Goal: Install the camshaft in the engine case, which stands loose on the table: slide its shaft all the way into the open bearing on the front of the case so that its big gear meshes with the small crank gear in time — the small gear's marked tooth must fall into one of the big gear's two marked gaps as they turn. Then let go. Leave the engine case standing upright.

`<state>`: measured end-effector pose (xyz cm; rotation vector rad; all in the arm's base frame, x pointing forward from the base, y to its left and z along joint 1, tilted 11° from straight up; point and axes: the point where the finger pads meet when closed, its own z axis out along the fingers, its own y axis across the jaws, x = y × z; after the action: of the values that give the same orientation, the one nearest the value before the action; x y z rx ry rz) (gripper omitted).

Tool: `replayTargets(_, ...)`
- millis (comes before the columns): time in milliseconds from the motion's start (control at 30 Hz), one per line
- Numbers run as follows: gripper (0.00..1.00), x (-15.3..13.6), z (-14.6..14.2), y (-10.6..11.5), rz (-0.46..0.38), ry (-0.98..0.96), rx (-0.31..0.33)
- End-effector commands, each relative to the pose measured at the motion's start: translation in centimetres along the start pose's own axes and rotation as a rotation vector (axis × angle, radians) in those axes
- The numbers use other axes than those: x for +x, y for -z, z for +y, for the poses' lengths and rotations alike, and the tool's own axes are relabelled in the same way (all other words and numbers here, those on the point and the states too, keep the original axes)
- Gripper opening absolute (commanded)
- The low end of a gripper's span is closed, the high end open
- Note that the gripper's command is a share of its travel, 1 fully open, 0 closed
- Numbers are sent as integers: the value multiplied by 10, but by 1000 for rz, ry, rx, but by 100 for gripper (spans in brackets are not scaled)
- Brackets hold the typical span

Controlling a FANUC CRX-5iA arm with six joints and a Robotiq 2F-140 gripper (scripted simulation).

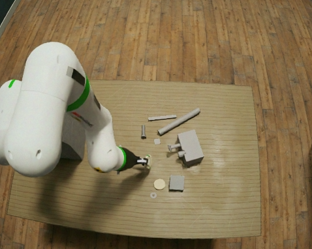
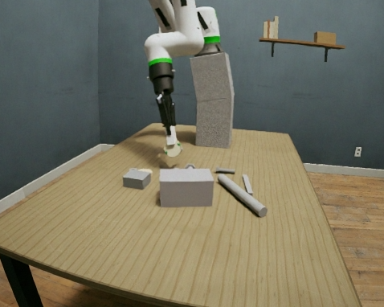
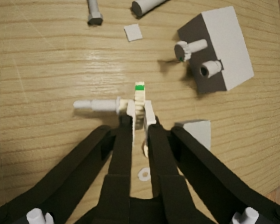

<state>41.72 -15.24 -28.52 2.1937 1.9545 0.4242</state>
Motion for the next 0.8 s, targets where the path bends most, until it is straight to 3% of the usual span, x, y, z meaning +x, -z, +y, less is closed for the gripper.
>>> replayTargets(0,14,1,2,4,0,0,-1)
replayTargets(767,14,3,4,10,0,0,-1)
